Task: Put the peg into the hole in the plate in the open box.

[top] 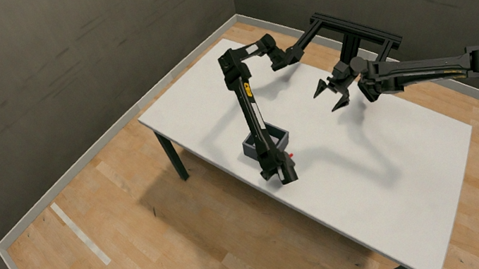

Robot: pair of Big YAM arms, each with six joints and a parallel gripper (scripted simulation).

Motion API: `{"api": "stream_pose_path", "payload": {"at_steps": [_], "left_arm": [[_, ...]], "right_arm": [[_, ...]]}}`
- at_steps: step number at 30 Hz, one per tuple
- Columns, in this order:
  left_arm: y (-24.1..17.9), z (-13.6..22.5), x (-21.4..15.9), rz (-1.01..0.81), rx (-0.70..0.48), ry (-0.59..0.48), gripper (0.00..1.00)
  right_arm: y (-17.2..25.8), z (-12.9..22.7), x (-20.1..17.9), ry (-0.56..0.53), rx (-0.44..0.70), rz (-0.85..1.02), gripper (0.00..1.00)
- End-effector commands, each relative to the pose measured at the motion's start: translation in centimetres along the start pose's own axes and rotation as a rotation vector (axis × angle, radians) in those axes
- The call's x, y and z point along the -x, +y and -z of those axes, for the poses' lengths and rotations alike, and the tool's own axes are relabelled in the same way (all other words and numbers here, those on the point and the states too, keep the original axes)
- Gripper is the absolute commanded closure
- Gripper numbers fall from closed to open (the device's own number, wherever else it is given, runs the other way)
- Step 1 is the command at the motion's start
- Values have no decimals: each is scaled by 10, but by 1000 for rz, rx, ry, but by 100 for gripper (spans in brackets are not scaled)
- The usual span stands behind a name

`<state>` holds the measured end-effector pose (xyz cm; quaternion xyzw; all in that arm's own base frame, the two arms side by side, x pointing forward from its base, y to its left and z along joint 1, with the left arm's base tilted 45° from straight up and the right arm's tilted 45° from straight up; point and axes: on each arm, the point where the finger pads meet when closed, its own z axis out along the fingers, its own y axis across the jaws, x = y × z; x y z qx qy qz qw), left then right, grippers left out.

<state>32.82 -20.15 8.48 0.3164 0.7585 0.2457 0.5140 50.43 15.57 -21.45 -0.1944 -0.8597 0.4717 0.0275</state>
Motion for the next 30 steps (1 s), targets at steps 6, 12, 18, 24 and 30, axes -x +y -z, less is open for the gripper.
{"api": "stream_pose_path", "payload": {"at_steps": [6,12,18,24,30], "left_arm": [[2,-2,13,7,5,-20,0],[2,-2,13,7,5,-20,0],[2,-2,13,7,5,-20,0],[2,-2,13,7,5,-20,0],[2,-2,13,7,5,-20,0]], "right_arm": [[10,37,-13,-276,133,100,93],[19,42,-17,-437,201,155,93],[34,45,-24,-624,285,214,93],[43,48,-32,-763,353,260,93],[44,45,-27,-851,394,290,93]]}}
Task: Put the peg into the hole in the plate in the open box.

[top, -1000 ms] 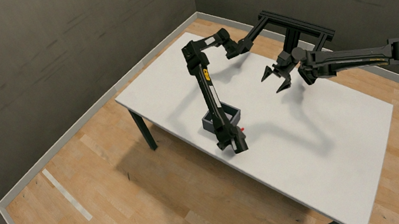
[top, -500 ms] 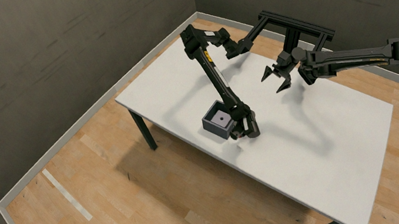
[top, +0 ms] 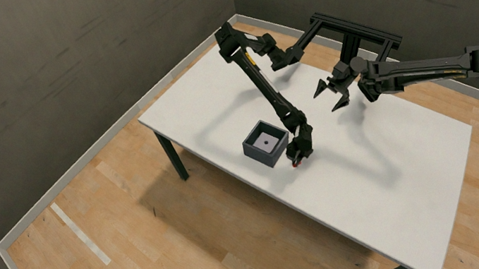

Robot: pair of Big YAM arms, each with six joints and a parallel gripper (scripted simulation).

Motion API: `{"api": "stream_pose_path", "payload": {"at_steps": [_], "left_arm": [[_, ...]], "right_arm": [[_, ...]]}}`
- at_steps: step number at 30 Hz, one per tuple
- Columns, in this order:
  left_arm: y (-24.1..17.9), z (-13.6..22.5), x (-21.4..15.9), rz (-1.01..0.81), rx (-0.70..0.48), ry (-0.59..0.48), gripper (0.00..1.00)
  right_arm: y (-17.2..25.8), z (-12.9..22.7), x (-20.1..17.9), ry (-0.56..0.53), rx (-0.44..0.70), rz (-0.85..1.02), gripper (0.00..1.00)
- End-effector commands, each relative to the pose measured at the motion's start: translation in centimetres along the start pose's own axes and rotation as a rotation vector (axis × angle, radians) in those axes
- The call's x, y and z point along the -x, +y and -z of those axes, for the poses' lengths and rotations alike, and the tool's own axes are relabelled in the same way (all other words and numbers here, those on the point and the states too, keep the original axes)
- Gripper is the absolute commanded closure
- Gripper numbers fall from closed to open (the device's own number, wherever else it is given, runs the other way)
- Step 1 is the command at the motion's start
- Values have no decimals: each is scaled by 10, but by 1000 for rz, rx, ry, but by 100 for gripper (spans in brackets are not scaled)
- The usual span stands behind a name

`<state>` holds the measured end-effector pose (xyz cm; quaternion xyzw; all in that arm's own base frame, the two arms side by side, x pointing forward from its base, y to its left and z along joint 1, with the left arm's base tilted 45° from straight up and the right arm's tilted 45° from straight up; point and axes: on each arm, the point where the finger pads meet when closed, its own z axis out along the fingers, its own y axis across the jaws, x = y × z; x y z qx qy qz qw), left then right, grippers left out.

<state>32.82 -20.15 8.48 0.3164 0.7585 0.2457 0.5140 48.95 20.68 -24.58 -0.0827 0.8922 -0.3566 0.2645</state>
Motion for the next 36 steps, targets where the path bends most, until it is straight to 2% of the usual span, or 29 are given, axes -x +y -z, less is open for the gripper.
{"api": "stream_pose_path", "payload": {"at_steps": [1,5,7,14,16,21,23,27,34,36], "left_arm": [[2,-2,13,8,5,-20,0],[2,-2,13,8,5,-20,0],[2,-2,13,8,5,-20,0],[2,-2,13,8,5,-20,0],[2,-2,13,8,5,-20,0],[2,-2,13,8,5,-20,0],[2,-2,13,8,5,-20,0],[2,-2,13,8,5,-20,0],[2,-2,13,8,5,-20,0],[2,-2,13,8,5,-20,0]], "right_arm": [[6,18,25,-147,83,78,93],[17,26,24,-249,134,117,93],[20,10,5,-265,148,154,93],[23,12,12,-462,241,219,93],[23,12,12,-462,241,219,93],[32,21,13,-699,318,334,93],[34,24,13,-762,338,360,93],[38,27,28,-804,340,346,93],[43,27,27,-823,347,349,93],[38,12,21,-804,340,346,93]]}}
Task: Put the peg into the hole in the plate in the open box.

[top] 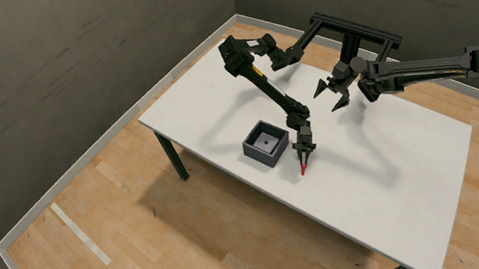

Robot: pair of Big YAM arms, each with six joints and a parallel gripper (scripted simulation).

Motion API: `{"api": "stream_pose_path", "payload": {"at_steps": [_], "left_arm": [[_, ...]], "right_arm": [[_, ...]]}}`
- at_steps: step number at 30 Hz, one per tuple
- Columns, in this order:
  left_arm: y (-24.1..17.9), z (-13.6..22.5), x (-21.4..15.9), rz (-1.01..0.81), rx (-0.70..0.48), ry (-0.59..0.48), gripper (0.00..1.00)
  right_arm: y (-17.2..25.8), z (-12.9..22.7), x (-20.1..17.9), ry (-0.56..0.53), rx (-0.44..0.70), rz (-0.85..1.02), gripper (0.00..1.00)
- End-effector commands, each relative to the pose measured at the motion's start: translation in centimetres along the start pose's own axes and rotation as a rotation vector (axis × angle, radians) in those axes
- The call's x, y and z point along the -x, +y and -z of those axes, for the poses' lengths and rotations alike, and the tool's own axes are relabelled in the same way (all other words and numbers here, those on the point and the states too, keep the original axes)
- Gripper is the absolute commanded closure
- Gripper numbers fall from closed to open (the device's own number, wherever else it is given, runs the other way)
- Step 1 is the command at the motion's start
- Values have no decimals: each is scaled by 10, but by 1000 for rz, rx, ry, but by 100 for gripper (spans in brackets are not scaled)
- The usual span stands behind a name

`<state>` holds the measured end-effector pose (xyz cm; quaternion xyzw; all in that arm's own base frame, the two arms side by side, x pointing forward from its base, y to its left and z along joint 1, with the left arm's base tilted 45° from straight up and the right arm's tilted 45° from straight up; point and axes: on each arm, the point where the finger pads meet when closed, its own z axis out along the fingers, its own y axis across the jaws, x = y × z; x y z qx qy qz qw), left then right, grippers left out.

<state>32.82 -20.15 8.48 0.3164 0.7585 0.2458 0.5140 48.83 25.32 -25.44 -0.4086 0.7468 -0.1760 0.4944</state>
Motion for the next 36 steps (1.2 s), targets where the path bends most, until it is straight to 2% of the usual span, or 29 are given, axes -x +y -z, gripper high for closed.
{"api": "stream_pose_path", "payload": {"at_steps": [1,10,15,16,22,34,36], "left_arm": [[2,-2,13,8,5,-20,0],[2,-2,13,8,5,-20,0],[2,-2,13,8,5,-20,0],[2,-2,13,8,5,-20,0],[2,-2,13,8,5,-20,0],[2,-2,13,8,5,-20,0],[2,-2,13,8,5,-20,0]], "right_arm": [[-8,-13,-4,-22,-31,4,93],[0,-16,-13,-35,-19,13,93],[-13,-21,-12,-39,-39,0,93],[-7,-20,-25,-23,-29,5,93],[-8,-22,-33,-19,-29,5,93],[-7,-21,-33,-17,-29,1,93],[-4,-18,-22,-27,-17,4,93]]}}
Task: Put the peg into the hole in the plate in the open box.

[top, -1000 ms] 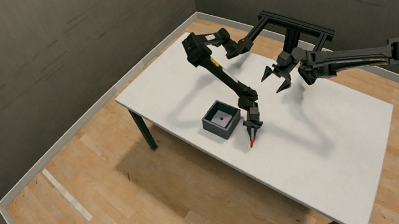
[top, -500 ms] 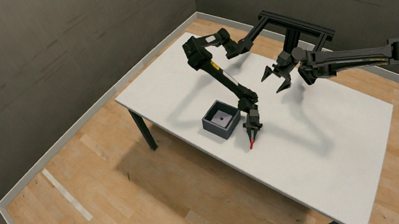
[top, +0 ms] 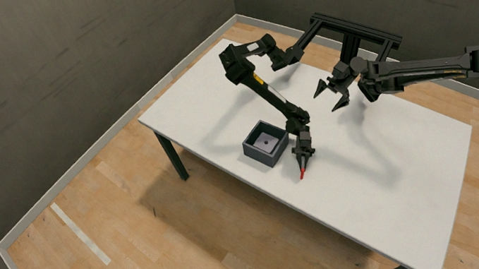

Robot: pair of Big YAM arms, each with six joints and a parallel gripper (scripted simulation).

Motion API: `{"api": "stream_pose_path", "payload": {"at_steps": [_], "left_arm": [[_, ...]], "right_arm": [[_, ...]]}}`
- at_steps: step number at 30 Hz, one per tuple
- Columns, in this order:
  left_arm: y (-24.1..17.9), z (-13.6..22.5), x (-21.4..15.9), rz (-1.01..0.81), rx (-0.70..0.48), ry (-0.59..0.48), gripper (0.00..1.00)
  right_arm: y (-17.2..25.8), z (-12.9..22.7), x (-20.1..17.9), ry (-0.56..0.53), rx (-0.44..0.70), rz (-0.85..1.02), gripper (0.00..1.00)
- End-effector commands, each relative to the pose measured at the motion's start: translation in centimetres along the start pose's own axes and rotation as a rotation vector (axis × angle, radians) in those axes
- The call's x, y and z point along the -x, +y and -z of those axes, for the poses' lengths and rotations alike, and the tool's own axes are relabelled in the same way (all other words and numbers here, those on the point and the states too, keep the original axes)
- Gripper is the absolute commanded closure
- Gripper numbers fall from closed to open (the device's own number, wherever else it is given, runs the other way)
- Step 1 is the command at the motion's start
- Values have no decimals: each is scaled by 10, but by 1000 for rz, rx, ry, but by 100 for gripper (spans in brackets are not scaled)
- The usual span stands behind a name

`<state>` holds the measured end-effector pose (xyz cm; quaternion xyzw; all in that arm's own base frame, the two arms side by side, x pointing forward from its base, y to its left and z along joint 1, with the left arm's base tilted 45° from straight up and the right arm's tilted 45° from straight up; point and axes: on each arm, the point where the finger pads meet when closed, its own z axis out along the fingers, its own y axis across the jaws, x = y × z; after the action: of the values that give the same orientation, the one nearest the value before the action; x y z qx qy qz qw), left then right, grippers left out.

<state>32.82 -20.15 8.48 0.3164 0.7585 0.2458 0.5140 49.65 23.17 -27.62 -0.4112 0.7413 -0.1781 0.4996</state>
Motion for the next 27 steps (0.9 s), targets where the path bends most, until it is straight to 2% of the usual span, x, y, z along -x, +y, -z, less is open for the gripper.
{"api": "stream_pose_path", "payload": {"at_steps": [1,4,5,6,21,22,24,27], "left_arm": [[2,-2,13,8,5,-20,0],[2,-2,13,8,5,-20,0],[2,-2,13,8,5,-20,0],[2,-2,13,8,5,-20,0],[2,-2,13,8,5,-20,0],[2,-2,13,8,5,-20,0],[2,-2,13,8,5,-20,0],[2,-2,13,8,5,-20,0]], "right_arm": [[4,0,-3,-7,-8,-1,93],[8,2,0,-13,-3,0,93],[8,2,0,-13,-3,0,82],[8,2,0,-13,-3,0,80],[-1,-1,5,-14,-10,-4,80],[-1,-1,5,-14,-10,-4,71],[-1,9,21,-42,-14,-15,71],[-1,35,20,-41,-15,-17,71]]}}
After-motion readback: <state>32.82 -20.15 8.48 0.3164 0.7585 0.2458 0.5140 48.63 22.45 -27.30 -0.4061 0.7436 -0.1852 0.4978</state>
